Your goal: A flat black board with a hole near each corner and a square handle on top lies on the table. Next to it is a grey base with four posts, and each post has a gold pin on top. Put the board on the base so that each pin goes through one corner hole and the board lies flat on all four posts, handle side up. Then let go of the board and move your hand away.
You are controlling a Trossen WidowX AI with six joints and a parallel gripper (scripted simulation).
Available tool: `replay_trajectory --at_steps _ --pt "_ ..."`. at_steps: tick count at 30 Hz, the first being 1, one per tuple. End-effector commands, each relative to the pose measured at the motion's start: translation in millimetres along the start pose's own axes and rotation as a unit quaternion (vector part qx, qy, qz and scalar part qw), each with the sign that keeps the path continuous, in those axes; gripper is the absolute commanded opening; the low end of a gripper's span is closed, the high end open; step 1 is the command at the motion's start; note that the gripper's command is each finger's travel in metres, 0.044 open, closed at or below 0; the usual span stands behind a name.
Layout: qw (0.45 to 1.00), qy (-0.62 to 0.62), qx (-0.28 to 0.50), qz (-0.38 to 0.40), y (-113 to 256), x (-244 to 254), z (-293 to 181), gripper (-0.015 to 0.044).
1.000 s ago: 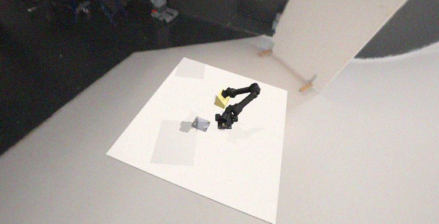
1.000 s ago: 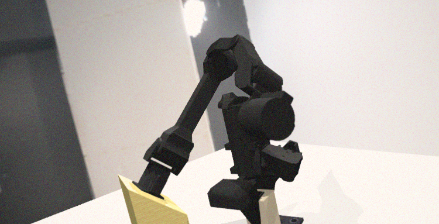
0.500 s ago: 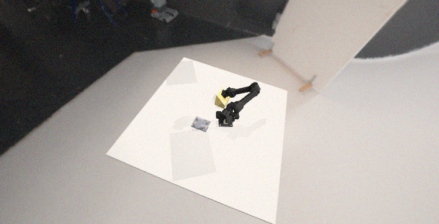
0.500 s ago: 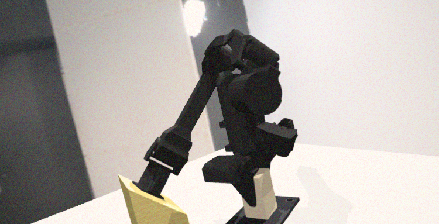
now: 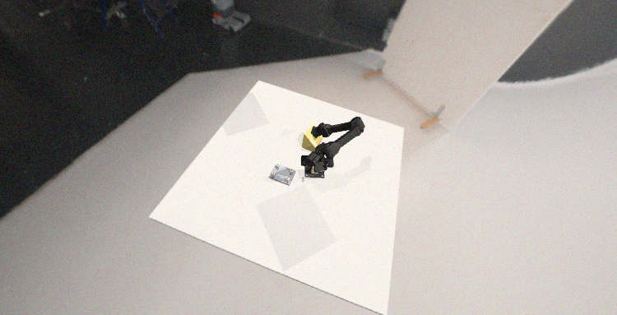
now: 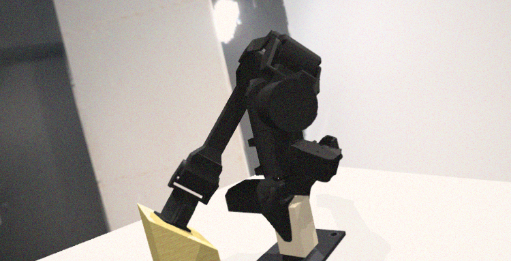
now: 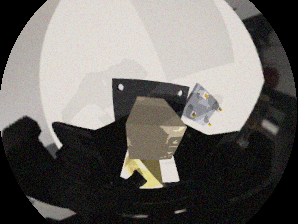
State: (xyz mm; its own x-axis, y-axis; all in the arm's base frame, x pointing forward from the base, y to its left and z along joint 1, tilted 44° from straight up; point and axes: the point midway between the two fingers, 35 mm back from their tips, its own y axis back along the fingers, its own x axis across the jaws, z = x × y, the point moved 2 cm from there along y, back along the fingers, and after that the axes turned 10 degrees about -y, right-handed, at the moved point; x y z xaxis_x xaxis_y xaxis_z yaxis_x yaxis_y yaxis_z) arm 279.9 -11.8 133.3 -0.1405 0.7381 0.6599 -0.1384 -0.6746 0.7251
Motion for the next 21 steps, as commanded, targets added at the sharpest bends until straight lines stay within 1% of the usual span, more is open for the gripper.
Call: replay_trajectory --at_steps 1,21 --pt "1.0 -0.008 0.001 -0.002 0 -10 4 0.0" --pt "0.998 -0.061 0.0 -0.007 4 -56 18 0.0"
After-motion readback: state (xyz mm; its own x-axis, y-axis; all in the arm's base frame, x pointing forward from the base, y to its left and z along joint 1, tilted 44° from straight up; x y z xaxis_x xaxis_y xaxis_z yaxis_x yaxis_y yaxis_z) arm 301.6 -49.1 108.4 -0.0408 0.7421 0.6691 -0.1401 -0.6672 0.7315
